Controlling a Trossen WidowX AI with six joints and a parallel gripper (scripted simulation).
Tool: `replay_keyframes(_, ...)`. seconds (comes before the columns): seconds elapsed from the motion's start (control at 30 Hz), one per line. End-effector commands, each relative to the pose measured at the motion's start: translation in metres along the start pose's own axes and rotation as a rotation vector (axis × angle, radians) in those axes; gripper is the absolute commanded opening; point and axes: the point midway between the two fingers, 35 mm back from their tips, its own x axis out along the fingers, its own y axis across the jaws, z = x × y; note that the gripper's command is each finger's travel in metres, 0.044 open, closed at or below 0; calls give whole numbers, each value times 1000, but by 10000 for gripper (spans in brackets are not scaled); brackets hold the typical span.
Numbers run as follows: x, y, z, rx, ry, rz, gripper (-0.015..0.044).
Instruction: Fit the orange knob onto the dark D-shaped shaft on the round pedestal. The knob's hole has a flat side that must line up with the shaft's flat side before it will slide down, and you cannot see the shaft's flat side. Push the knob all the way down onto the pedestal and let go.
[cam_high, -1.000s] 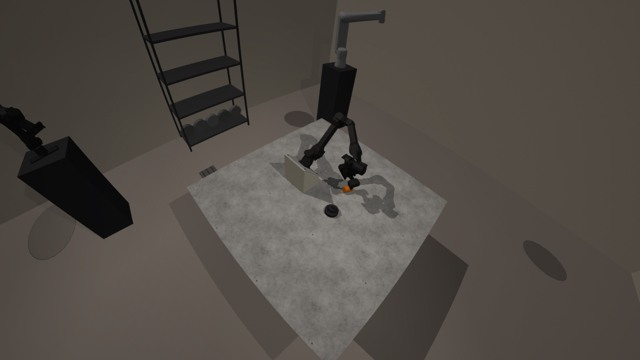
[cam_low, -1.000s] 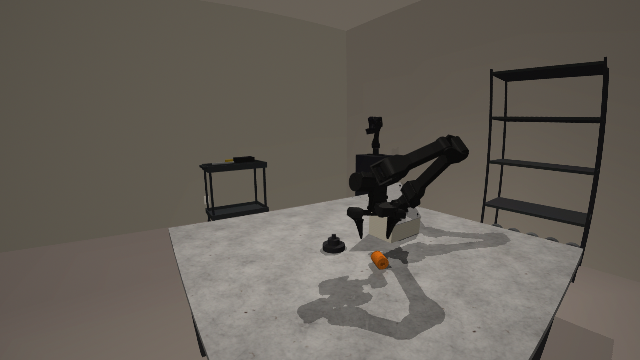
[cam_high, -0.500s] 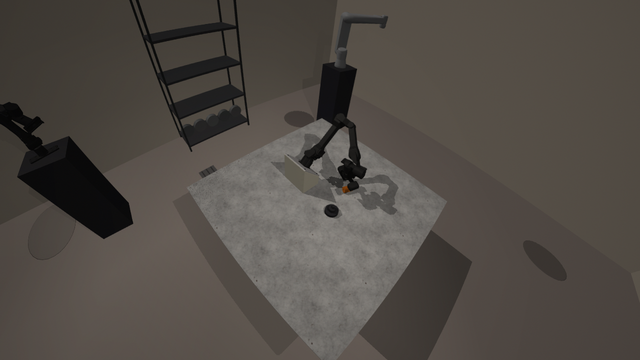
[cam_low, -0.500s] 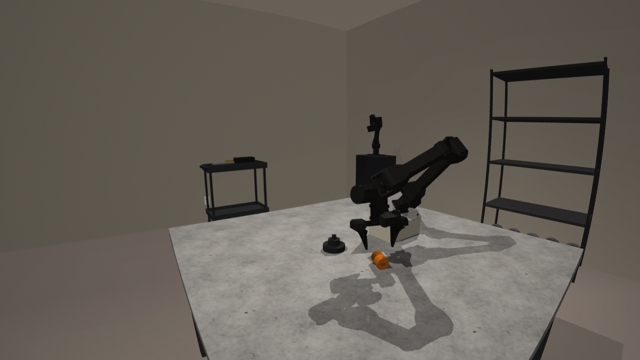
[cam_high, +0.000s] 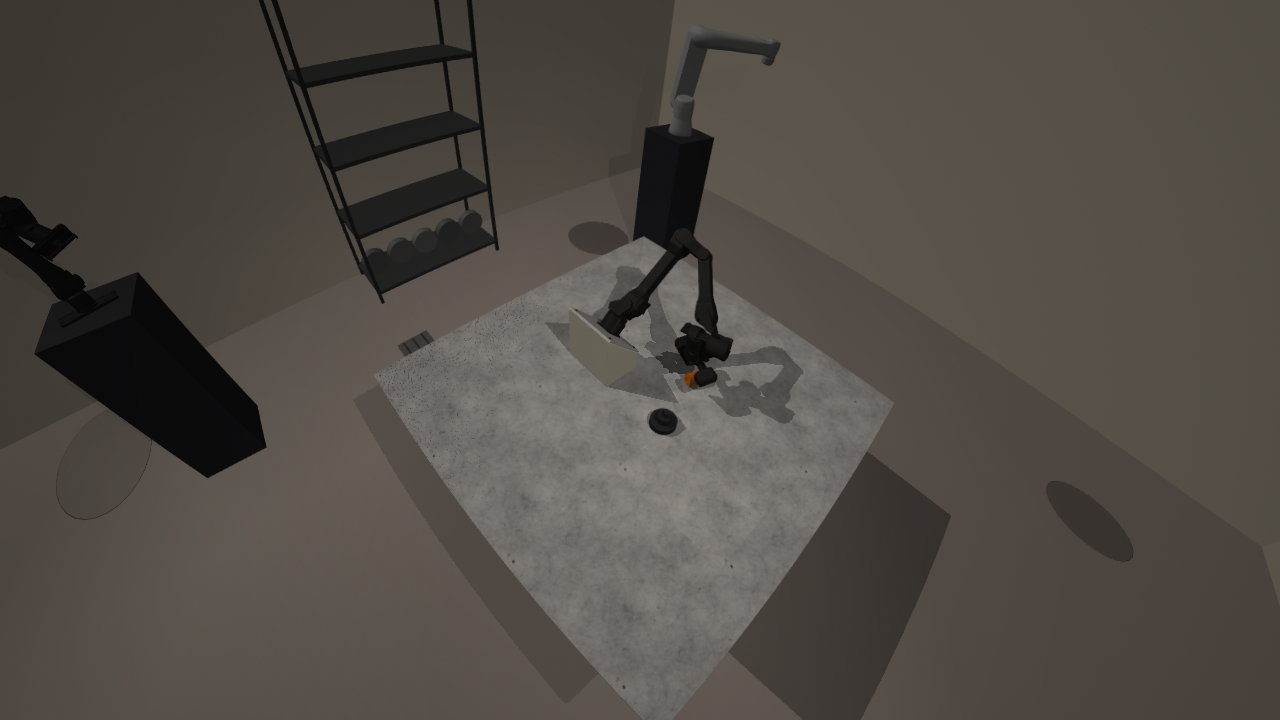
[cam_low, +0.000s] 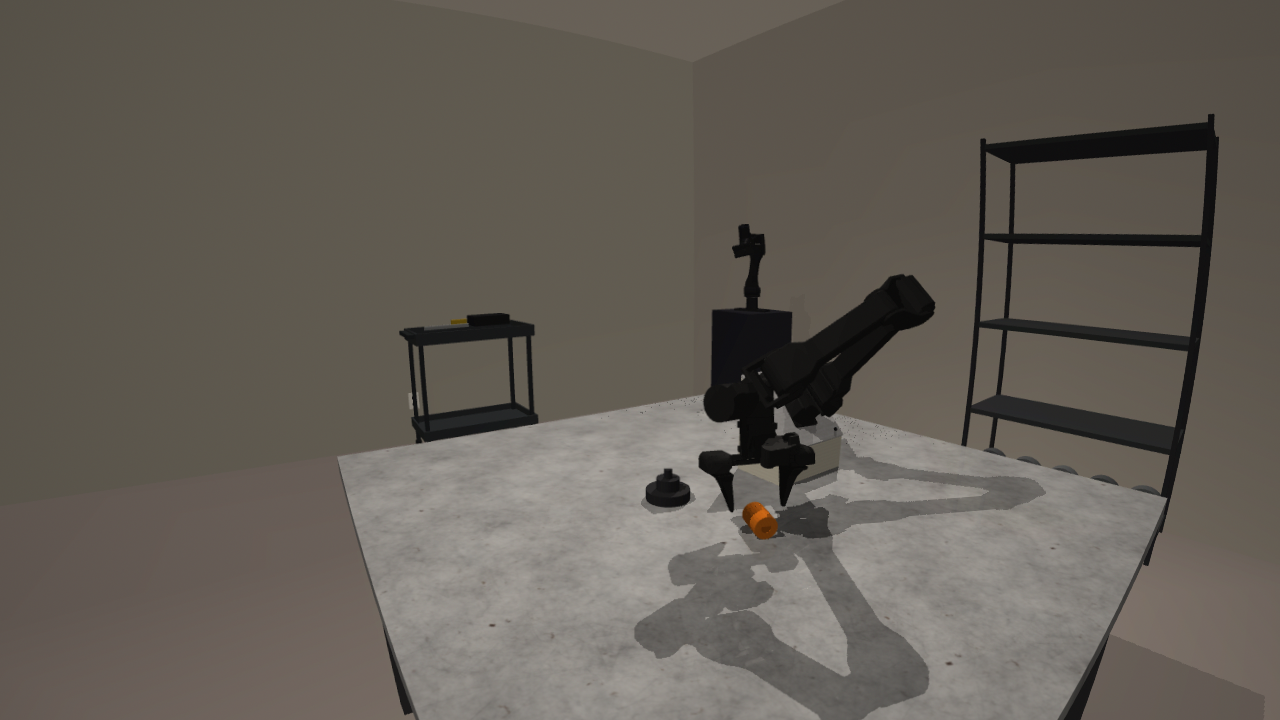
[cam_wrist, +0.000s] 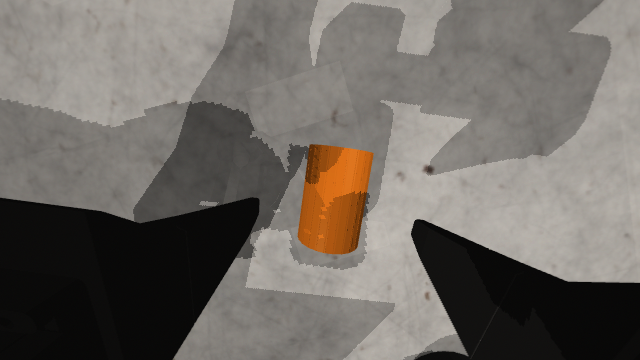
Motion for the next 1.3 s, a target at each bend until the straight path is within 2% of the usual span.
replay_keyframes(0.0,7,0,-3,8,4,1,440)
replay_keyframes(0.47,26,2,-5,9,0,2,440)
replay_keyframes(0.73,26,2,-5,9,0,2,240)
replay_keyframes(1.0,26,2,-5,9,0,2,240)
replay_keyframes(1.27,26,2,-5,9,0,2,187)
